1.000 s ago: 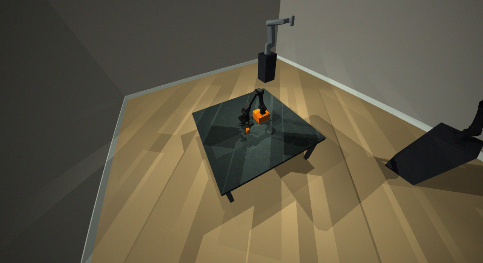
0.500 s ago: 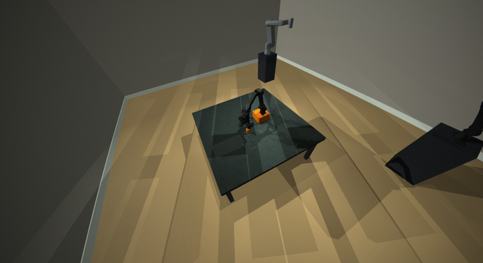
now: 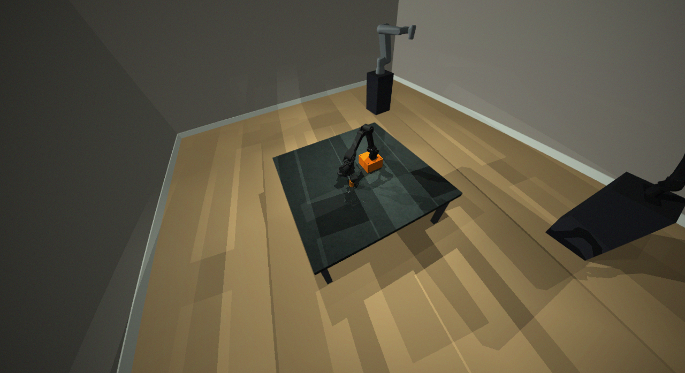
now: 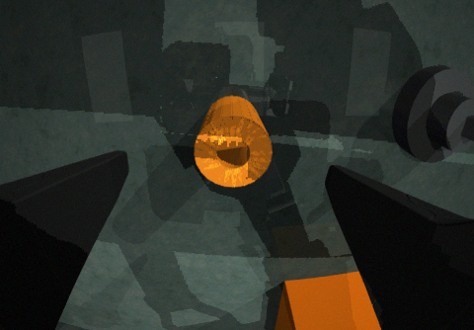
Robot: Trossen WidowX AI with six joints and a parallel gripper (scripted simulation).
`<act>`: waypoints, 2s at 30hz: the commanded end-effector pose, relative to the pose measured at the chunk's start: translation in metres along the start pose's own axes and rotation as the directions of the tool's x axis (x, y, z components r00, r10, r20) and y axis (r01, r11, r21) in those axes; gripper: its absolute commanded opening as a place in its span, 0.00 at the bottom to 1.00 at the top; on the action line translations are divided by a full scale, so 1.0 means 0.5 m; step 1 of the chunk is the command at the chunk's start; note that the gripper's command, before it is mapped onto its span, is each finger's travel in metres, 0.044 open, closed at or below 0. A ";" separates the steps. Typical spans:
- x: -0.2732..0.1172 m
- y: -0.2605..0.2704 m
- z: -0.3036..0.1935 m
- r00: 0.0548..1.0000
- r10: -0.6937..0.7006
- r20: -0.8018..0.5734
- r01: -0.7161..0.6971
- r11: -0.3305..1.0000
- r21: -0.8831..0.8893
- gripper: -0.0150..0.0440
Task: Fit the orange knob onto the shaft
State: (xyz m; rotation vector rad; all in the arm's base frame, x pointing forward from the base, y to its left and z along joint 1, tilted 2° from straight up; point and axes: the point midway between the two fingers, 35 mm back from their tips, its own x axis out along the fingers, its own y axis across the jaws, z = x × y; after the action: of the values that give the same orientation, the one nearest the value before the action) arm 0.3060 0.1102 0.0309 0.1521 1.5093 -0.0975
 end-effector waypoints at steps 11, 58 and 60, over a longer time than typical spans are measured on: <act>0.045 -0.003 -0.002 1.000 -0.009 -0.008 0.009 1.000 0.007 1.00; 0.145 -0.005 -0.006 1.000 -0.009 -0.008 0.009 1.000 0.007 0.53; 0.145 -0.005 -0.006 1.000 -0.009 -0.008 0.009 1.000 0.007 0.51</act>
State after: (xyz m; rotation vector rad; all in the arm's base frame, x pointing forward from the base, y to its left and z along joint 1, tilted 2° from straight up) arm 0.3081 0.1110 -0.0405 0.1489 1.5153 -0.1017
